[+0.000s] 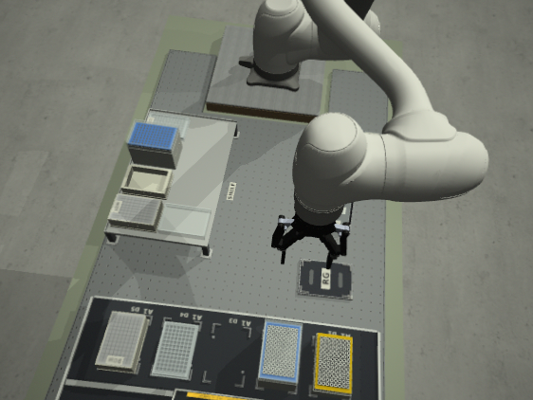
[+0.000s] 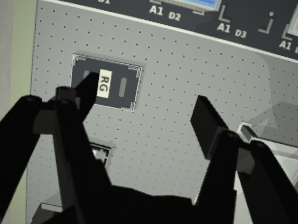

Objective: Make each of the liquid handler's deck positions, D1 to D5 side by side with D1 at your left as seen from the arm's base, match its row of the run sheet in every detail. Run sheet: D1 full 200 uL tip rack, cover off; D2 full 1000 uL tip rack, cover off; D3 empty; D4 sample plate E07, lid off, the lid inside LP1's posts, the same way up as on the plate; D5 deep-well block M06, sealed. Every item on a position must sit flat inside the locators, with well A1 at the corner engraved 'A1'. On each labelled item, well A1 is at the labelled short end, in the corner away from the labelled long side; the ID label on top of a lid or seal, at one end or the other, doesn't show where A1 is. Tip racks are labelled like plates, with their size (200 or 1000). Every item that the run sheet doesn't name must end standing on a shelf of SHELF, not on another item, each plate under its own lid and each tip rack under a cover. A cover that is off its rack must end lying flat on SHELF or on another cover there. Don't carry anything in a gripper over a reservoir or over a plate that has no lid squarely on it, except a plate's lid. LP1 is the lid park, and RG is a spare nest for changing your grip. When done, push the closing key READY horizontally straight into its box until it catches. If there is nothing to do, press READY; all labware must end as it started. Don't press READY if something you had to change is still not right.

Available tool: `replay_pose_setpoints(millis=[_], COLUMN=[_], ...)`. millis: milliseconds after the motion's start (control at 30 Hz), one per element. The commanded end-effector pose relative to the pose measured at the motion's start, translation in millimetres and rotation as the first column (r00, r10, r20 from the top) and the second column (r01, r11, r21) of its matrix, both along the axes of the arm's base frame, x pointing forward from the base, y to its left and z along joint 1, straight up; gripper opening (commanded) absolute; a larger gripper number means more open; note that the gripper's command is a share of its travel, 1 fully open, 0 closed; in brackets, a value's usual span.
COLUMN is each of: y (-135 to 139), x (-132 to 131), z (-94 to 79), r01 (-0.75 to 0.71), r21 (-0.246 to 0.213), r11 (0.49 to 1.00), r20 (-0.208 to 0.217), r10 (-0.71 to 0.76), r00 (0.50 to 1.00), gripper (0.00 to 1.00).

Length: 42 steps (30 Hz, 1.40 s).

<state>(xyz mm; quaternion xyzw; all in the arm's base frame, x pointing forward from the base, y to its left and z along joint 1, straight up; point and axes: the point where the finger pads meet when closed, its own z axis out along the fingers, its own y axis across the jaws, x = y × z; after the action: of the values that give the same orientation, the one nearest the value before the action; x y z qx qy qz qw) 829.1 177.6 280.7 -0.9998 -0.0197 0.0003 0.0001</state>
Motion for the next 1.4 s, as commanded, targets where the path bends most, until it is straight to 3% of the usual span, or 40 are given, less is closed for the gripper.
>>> replay_pose_setpoints(millis=[0,1367], y=[-12,-180], x=[0,3], z=[1.3,1.2], r01=[0.000,0.003], r21=[0.001,0.001], r11=[1.000,1.000], r20=[0.002,0.002], r10=[0.000,-0.003], r00=[1.000,1.000], gripper=[0.66,0.66])
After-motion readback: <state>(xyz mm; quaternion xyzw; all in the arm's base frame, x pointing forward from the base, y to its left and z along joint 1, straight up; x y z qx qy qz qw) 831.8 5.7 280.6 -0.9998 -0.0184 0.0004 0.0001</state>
